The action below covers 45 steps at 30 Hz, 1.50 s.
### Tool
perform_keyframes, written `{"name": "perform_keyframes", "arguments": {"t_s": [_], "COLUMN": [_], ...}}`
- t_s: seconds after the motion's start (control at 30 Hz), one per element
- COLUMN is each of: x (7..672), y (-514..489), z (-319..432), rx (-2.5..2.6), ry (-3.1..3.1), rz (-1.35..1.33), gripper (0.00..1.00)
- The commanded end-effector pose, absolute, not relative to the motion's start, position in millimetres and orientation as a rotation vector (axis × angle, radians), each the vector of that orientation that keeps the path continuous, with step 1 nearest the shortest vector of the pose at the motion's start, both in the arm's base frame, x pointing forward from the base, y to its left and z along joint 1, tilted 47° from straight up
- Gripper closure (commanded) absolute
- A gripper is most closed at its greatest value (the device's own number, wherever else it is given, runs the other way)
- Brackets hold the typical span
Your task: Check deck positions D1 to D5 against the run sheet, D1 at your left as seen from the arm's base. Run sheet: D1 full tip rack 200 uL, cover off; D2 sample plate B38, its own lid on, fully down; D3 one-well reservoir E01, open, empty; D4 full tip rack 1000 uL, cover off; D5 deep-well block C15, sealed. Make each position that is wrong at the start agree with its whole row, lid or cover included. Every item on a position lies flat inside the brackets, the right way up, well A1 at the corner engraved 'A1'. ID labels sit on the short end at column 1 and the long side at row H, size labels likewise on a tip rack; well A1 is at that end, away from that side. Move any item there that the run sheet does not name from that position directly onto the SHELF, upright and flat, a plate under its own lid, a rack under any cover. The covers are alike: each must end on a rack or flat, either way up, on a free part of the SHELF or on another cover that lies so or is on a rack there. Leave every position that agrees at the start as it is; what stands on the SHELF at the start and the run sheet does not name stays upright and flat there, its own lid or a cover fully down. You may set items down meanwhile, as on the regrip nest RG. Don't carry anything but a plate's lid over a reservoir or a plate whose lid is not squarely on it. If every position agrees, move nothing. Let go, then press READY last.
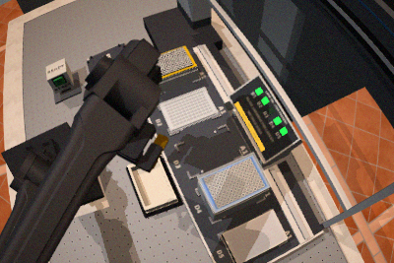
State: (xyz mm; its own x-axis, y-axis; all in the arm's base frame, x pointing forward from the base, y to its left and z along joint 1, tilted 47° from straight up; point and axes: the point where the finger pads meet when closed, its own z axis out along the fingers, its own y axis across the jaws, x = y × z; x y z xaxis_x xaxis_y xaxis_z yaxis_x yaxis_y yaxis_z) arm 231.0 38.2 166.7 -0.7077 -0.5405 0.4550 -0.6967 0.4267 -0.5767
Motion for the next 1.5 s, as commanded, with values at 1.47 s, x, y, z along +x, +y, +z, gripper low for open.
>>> {"name": "perform_keyframes", "arguments": {"t_s": [1.47], "x": [247], "y": [47], "z": [174], "rx": [1.850], "ry": [-1.738], "rz": [0.877], "gripper": [0.00]}}
